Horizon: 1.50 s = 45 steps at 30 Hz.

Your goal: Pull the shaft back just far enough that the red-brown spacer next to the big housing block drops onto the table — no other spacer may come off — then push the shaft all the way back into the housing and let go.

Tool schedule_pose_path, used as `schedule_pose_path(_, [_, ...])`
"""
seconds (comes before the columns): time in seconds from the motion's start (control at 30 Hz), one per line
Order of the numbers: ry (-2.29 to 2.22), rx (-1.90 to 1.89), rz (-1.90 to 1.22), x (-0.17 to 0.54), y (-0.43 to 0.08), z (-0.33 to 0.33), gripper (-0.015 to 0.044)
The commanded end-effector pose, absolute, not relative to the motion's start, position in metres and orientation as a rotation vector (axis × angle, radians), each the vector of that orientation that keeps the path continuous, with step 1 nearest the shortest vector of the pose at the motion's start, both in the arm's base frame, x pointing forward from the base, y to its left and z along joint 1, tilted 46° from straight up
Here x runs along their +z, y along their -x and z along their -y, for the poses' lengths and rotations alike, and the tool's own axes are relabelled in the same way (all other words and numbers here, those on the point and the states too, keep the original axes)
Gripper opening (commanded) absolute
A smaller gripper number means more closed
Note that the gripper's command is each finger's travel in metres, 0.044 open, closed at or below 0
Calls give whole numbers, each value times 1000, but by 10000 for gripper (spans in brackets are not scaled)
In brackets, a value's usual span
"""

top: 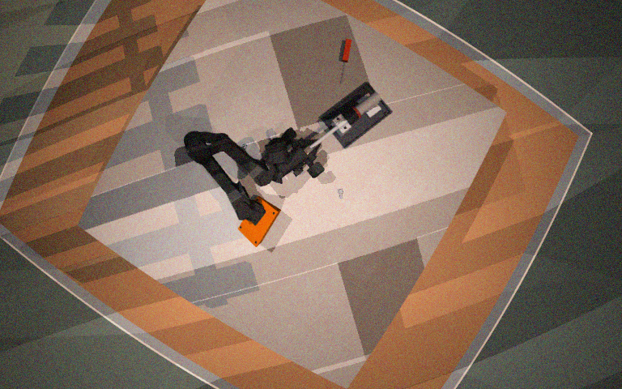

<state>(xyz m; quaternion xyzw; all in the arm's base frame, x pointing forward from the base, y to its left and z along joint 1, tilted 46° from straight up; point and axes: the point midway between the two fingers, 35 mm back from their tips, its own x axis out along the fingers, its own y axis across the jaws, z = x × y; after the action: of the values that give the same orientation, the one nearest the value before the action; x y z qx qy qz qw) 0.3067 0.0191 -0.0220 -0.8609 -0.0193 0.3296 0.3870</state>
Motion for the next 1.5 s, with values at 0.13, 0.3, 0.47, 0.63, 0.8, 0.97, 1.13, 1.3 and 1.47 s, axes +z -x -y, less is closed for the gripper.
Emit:
schedule_pose_path(0.13, [2195, 839, 48, -22, -305, -19, 0])
schedule_pose_path(0.3, [2195, 839, 48, -22, -305, -19, 0])
schedule_pose_path(0.47, [2195, 839, 47, -22, -304, -19, 0])
schedule_pose_path(0.63, [2195, 839, 47, -21, -303, -19, 0])
schedule_pose_path(0.8, [2195, 839, 47, -21, -303, -19, 0])
schedule_pose_path(0.97, [2195, 839, 47, -21, -302, -19, 0])
schedule_pose_path(1.13, [2195, 839, 47, -21, -302, -19, 0])
schedule_pose_path(1.3, [2195, 839, 47, -21, -301, -19, 0])
schedule_pose_path(1.47, [2195, 839, 47, -21, -300, -19, 0])
